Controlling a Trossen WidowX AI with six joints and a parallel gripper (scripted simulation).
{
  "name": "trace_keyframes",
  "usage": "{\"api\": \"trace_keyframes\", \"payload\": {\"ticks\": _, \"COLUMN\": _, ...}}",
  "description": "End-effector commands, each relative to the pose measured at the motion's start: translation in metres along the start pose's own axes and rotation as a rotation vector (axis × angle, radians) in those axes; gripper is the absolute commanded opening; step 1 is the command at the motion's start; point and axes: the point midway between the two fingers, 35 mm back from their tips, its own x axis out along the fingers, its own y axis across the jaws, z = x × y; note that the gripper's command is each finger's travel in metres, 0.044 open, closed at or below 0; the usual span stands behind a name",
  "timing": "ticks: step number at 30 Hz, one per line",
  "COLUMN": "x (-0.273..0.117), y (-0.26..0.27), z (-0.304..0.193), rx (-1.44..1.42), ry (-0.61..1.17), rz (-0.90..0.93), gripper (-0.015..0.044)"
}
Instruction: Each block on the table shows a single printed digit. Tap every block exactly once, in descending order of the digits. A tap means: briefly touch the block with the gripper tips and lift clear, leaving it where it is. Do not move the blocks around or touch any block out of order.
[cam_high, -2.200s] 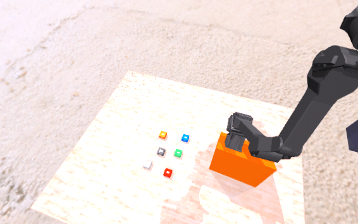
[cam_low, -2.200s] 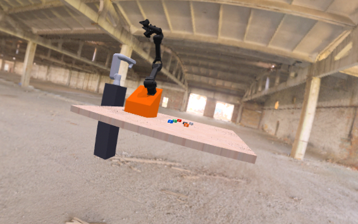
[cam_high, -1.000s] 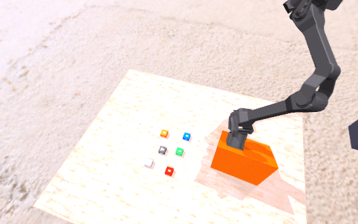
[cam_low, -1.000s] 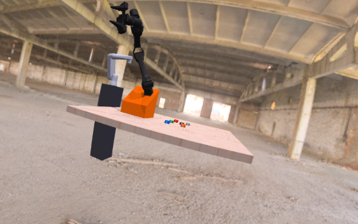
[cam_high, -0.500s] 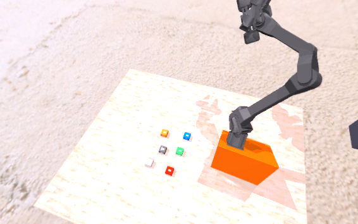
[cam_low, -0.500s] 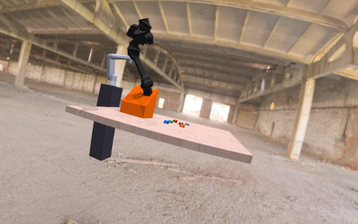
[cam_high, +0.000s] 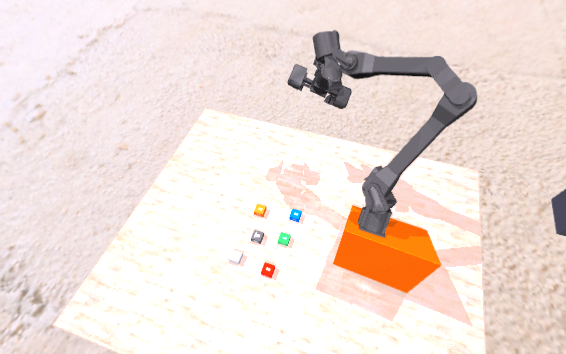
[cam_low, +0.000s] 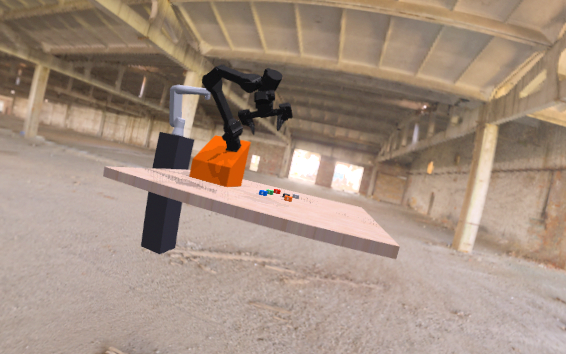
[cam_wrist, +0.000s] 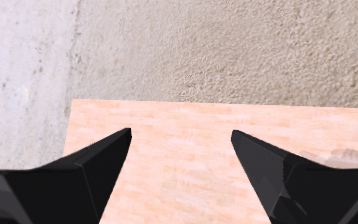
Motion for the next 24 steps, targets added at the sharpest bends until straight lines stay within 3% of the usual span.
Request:
{"api": "trace_keyframes", "payload": {"ticks": 1, "x": 0.006, "y": 0.014, "z": -0.074, "rx": -0.285, "ry": 0.156, "rz": 0.019, "gripper": 0.04}}
{"api": "trace_keyframes", "payload": {"ticks": 8, "x": -0.008, "y": 0.009, "z": -0.198, "rx": -0.83, "ry": 0.408, "rz": 0.069, "gripper": 0.04}}
{"api": "trace_keyframes", "payload": {"ticks": 14, "x": -0.039, "y": -0.038, "z": -0.289, "rx": -1.389, "ry": 0.62, "rz": 0.111, "gripper": 0.04}}
{"api": "trace_keyframes", "payload": {"ticks": 17, "x": -0.048, "y": -0.055, "z": -0.306, "rx": -1.537, "ry": 0.67, "rz": 0.116, "gripper": 0.04}}
{"api": "trace_keyframes", "payload": {"ticks": 24, "x": -0.048, "y": -0.055, "z": -0.306, "rx": -1.542, "ry": 0.672, "rz": 0.117, "gripper": 0.04}}
